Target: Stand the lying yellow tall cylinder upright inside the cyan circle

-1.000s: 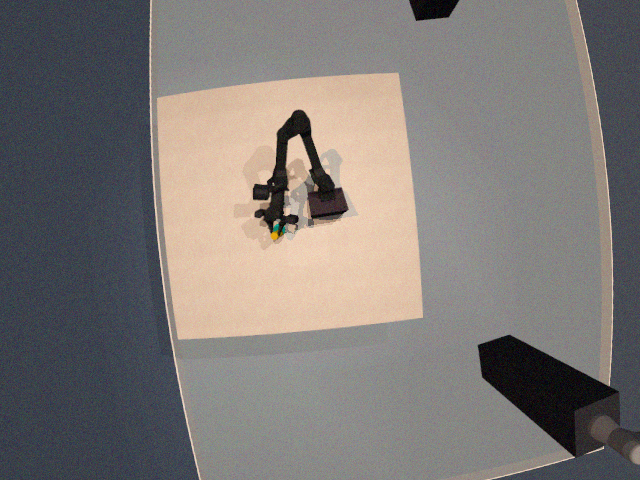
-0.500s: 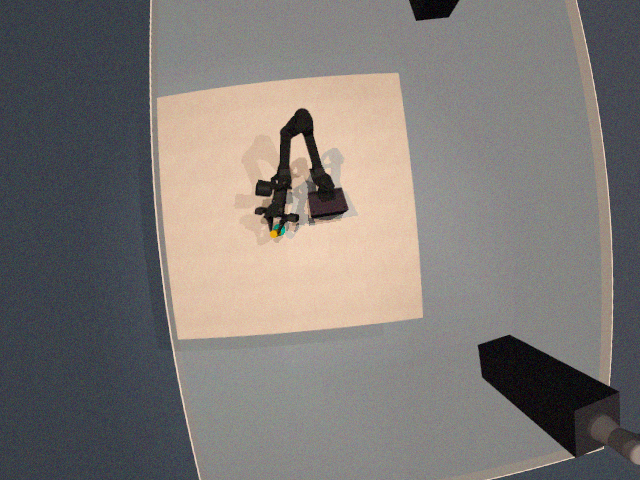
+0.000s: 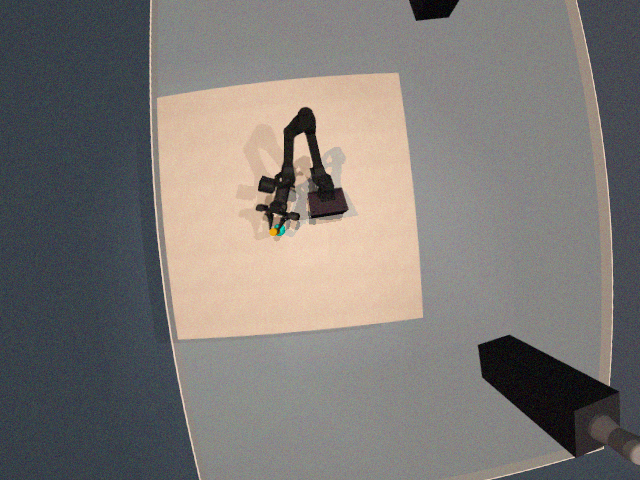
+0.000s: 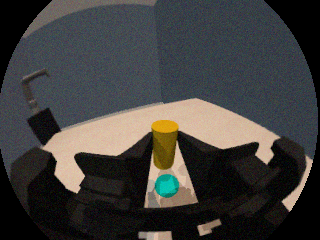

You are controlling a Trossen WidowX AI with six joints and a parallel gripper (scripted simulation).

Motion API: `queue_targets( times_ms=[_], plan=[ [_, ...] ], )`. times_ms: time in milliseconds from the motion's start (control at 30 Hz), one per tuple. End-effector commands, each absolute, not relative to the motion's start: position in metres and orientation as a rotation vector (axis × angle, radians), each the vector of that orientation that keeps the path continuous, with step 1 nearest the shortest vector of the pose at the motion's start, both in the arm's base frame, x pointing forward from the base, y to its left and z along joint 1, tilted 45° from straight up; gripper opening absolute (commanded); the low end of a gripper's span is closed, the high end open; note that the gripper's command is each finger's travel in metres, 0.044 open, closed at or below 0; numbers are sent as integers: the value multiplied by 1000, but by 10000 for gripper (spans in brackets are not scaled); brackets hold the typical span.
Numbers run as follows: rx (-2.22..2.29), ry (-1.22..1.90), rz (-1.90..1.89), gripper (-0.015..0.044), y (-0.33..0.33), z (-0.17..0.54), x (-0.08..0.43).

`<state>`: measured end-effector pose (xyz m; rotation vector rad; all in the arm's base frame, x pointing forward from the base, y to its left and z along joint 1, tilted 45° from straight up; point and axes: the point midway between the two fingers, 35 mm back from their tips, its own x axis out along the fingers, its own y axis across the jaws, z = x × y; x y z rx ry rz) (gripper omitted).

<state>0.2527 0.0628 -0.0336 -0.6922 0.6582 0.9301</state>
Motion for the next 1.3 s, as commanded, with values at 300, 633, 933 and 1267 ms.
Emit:
queue_targets(
  times_ms=[300,633,933,1267],
  plan=[
    [-719,549,933,105,62,-25,247],
    [-723,536,932,105,62,-24,247],
    [-723,537,932,105,61,-24,247],
    [-730,548,936,105,42,-42,248]
  ],
)
